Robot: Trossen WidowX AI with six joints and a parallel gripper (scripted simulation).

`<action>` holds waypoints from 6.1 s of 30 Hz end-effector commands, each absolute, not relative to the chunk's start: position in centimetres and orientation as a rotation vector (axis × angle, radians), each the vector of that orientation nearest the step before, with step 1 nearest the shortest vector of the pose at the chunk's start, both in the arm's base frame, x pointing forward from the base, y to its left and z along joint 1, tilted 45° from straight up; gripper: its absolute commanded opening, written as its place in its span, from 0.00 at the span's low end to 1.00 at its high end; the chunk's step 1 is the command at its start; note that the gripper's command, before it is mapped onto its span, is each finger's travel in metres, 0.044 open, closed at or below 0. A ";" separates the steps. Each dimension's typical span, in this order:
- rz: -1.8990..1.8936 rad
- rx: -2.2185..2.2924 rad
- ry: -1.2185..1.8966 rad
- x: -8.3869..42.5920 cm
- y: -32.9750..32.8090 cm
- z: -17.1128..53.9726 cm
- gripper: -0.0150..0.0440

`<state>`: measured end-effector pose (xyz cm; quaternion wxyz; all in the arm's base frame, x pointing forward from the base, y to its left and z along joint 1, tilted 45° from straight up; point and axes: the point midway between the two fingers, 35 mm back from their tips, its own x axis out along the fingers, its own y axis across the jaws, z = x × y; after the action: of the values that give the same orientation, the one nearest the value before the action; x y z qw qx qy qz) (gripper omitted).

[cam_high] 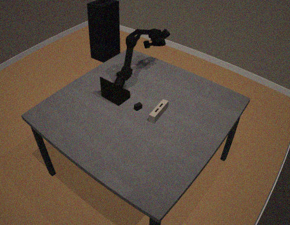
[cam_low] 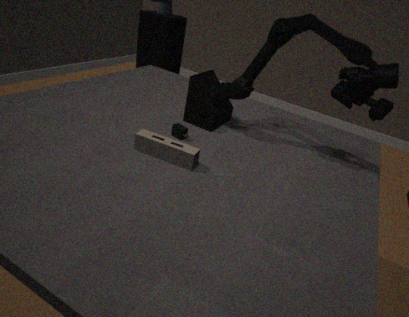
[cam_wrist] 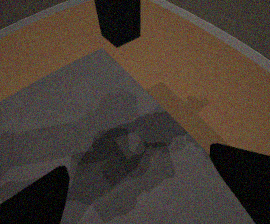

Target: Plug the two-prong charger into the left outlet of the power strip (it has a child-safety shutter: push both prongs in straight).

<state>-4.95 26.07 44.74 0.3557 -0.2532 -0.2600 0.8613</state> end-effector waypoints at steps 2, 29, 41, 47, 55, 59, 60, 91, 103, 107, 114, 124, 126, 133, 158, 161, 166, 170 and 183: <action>2.187 -0.680 -0.580 -3.0 27.4 43.2 1.00; 1.952 -0.798 -0.257 8.9 29.9 35.4 1.00; 1.845 -0.846 -0.129 14.4 29.1 31.4 1.00; 1.790 -0.865 -0.061 17.2 28.1 29.3 1.00; 1.722 -0.884 0.030 20.5 26.4 26.5 1.00; 1.690 -0.890 0.075 22.0 25.4 25.1 1.00; 1.682 -0.891 0.087 22.4 25.1 24.7 1.00; 1.473 -0.842 0.451 29.1 13.8 14.2 1.00; 1.397 -0.771 0.576 29.5 9.6 11.1 1.00; 1.378 -0.744 0.616 29.3 8.0 9.9 1.00; 1.363 -0.711 0.672 28.5 5.5 7.6 1.00; 1.346 -0.653 0.739 26.8 2.3 4.6 1.00; 1.343 -0.640 0.751 26.4 1.7 4.1 1.00; 1.335 -0.592 0.787 24.7 -0.1 2.3 1.00; 1.326 -0.486 0.829 21.1 -1.9 -1.5 1.00; 1.326 -0.486 0.828 21.1 -1.7 -1.8 1.00; 1.326 -0.486 0.829 21.2 -1.4 -2.1 1.00; 1.326 -0.487 0.829 21.2 -1.0 -2.5 1.00; 1.326 -0.486 0.828 21.3 0.5 -4.0 1.00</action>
<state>21.63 0.01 -3.59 0.6831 -0.2239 0.3684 0.5895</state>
